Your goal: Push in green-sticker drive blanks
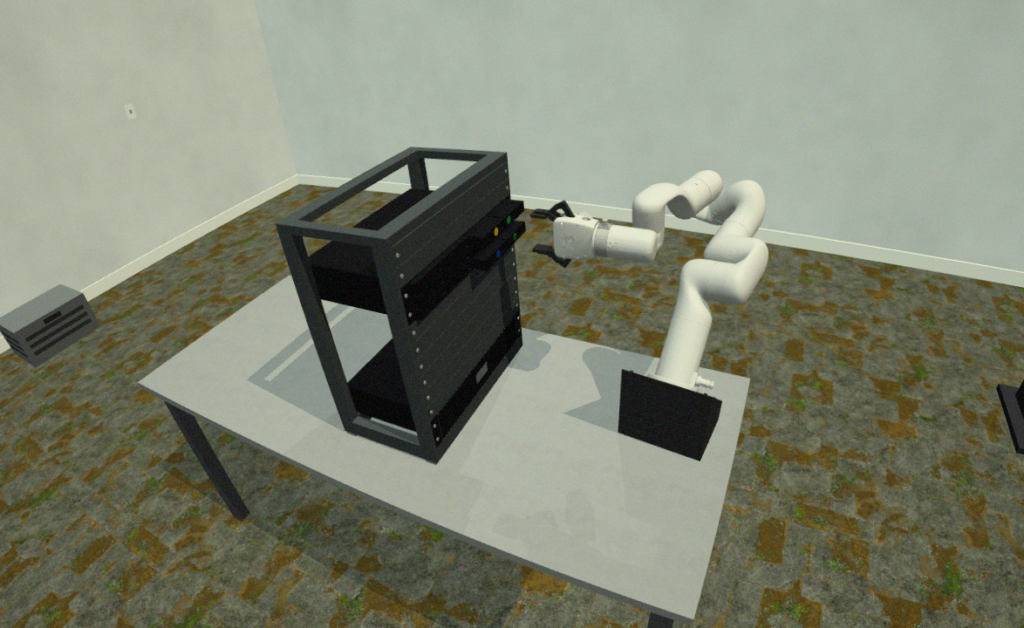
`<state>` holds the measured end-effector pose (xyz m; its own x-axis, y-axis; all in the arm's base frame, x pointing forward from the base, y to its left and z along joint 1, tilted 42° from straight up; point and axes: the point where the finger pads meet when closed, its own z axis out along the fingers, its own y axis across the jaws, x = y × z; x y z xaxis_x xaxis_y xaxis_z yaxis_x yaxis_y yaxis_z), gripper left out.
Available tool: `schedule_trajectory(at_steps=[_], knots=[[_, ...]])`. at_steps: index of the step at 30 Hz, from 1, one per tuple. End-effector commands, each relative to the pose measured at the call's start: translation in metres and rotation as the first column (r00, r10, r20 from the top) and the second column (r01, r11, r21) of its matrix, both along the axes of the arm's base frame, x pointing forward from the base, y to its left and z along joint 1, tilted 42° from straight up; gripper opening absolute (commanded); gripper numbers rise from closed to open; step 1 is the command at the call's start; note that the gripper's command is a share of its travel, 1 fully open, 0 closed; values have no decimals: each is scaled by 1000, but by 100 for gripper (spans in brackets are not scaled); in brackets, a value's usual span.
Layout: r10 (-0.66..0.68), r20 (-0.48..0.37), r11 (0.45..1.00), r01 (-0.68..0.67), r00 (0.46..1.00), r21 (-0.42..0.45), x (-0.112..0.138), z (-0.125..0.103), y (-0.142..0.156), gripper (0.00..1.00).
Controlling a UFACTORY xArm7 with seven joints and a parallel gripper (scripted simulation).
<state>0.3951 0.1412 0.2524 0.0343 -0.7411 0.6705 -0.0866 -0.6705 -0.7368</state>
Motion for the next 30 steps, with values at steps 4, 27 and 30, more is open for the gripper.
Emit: schedule_trajectory(at_steps=[4,27,30], knots=[[1,2,1000,-1,1000,1,0,1,1,100],[1,2,1000,-1,1000,1,0,1,1,0],[1,2,1000,-1,1000,1,0,1,1,0]])
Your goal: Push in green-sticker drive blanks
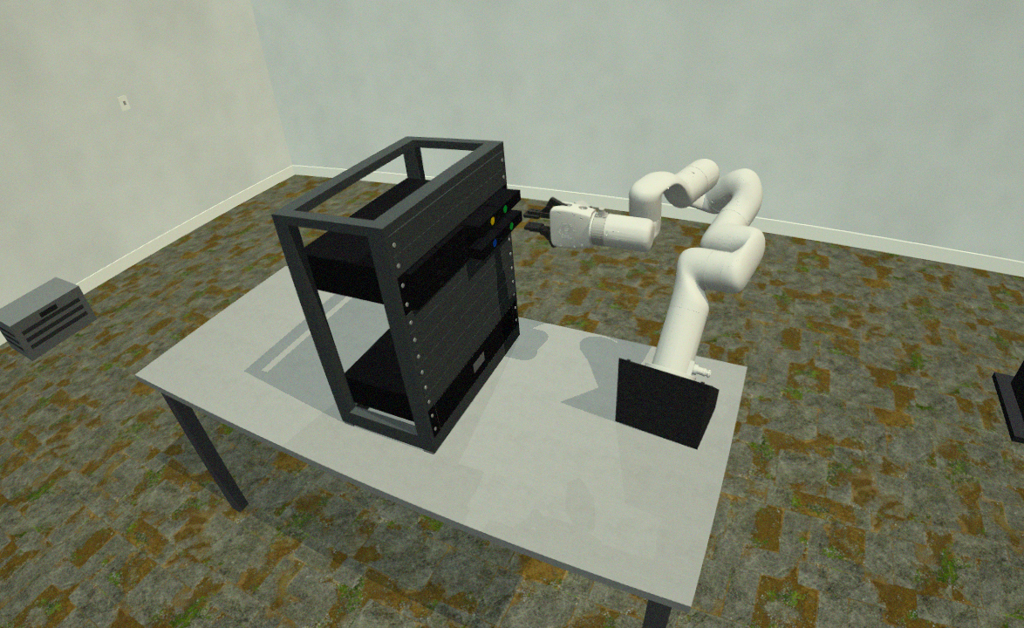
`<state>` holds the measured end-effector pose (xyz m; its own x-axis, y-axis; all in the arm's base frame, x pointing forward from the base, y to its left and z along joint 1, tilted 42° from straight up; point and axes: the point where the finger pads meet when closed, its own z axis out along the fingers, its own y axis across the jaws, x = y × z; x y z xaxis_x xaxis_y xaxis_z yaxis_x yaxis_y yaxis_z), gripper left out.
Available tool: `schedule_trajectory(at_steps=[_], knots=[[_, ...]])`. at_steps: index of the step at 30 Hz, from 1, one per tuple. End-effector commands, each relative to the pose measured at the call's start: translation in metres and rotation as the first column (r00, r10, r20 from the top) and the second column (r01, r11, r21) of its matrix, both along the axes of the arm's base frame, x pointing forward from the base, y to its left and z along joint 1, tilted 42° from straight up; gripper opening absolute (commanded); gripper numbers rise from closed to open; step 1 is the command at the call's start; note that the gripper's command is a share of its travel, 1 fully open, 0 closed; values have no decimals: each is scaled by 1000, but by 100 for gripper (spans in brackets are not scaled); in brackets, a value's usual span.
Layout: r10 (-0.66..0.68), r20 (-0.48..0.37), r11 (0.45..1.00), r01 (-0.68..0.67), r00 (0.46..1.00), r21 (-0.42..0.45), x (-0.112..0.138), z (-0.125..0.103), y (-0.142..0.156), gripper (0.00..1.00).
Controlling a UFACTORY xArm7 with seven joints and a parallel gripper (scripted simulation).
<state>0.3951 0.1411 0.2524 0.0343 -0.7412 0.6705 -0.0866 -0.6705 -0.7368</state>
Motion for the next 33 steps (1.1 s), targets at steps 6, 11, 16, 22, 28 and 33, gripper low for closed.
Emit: schedule_trajectory(at_steps=[6,11,16,22,28,33], knots=[[1,2,1000,-1,1000,1,0,1,1,0],[1,2,1000,-1,1000,1,0,1,1,0],[1,2,1000,-1,1000,1,0,1,1,0],[1,2,1000,-1,1000,1,0,1,1,0],[1,2,1000,-1,1000,1,-2,0,-3,0],[1,2,1000,-1,1000,1,-13,-5,-20,0]])
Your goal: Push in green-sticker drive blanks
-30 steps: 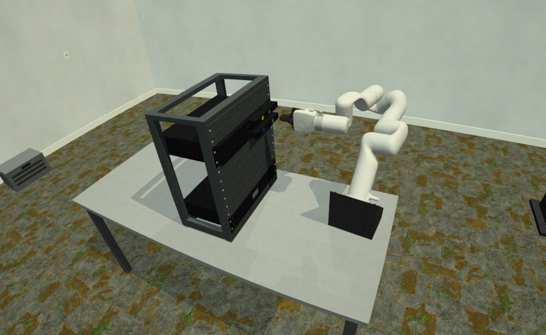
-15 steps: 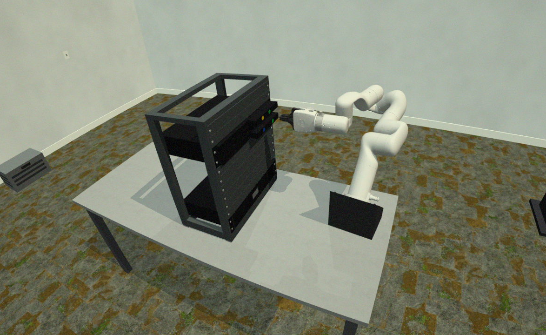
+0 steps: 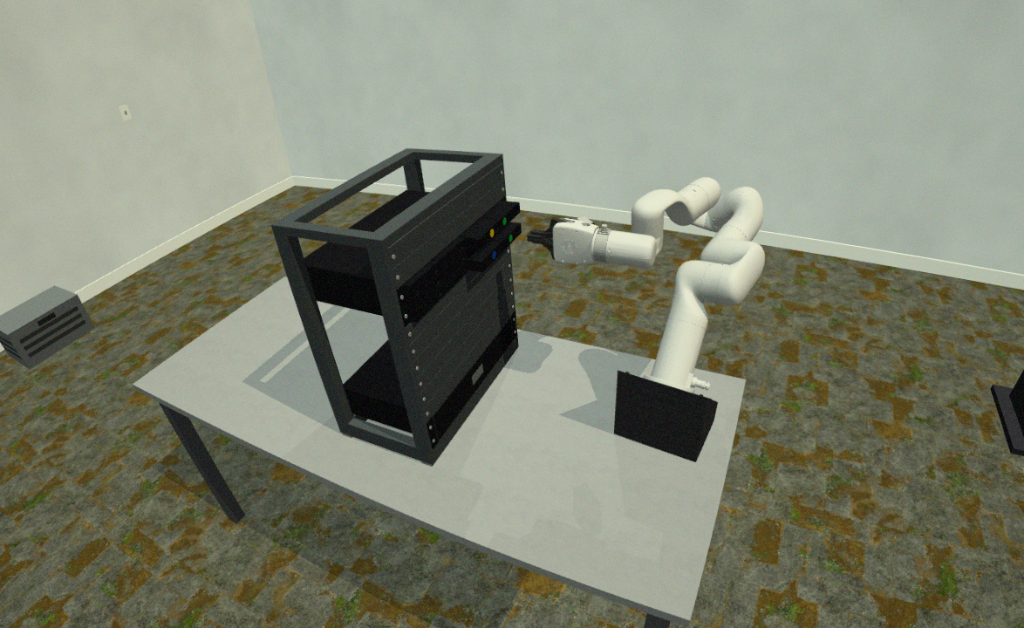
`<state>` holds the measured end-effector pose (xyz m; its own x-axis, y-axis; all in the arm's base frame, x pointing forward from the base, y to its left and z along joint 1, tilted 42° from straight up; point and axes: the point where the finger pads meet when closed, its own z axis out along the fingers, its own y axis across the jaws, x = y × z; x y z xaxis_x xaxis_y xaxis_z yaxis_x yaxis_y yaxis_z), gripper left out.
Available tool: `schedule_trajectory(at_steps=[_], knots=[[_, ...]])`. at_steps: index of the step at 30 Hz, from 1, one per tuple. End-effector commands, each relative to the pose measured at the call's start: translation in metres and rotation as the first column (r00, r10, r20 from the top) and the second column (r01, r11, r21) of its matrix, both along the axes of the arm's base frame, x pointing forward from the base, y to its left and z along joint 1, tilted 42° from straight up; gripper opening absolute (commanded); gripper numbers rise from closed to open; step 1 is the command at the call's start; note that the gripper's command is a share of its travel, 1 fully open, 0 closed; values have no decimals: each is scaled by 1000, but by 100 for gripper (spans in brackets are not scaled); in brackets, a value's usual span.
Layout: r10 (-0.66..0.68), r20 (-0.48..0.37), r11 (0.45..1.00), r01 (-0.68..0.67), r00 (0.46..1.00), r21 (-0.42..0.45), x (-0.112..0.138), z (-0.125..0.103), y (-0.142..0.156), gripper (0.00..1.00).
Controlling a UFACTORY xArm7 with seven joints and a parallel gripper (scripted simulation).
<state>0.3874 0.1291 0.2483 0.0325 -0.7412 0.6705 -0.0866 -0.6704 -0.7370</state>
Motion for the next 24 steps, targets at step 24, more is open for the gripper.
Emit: schedule_trajectory(at_steps=[24], knots=[[2,1,1000,-2,1000,1,43,-7,-17,0]])
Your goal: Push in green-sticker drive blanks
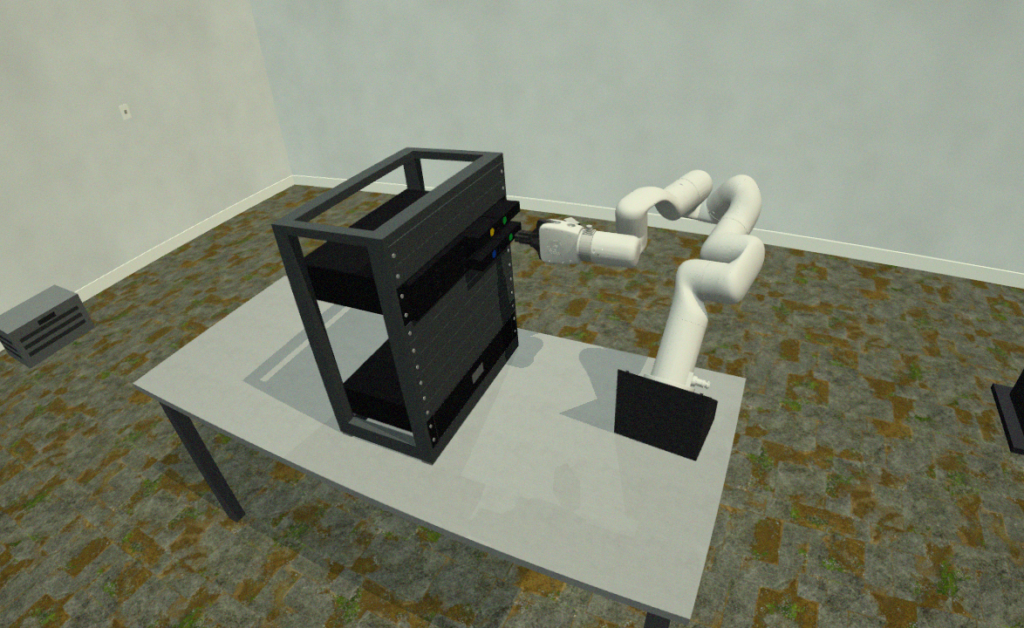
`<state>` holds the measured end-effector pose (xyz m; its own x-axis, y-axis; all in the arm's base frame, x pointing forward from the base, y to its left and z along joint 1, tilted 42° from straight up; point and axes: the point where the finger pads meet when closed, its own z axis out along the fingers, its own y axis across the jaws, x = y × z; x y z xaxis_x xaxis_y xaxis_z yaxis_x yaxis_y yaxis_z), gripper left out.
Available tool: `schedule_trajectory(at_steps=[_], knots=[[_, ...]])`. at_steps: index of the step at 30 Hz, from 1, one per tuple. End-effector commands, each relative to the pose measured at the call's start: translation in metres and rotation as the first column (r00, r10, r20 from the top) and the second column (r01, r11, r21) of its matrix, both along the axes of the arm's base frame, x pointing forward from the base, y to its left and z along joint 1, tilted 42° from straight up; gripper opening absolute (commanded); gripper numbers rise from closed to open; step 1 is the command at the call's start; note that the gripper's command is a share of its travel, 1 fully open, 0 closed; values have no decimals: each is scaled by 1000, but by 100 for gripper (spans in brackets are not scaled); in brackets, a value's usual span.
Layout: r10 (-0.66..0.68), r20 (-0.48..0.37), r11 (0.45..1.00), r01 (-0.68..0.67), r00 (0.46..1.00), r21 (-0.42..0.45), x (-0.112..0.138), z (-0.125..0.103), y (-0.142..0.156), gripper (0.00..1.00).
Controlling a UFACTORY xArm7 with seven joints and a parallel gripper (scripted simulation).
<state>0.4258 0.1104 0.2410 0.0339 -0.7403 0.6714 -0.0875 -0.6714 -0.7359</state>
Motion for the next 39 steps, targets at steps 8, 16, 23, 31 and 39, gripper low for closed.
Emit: schedule_trajectory(at_steps=[8,16,23,31,39], knots=[[2,3,1000,-2,1000,2,5,0,1,0],[2,3,1000,-2,1000,2,9,0,1,0],[2,3,1000,-2,1000,2,14,-1,1,0],[2,3,1000,-2,1000,2,15,-1,1,0],[2,3,1000,-2,1000,2,24,-2,1,0]])
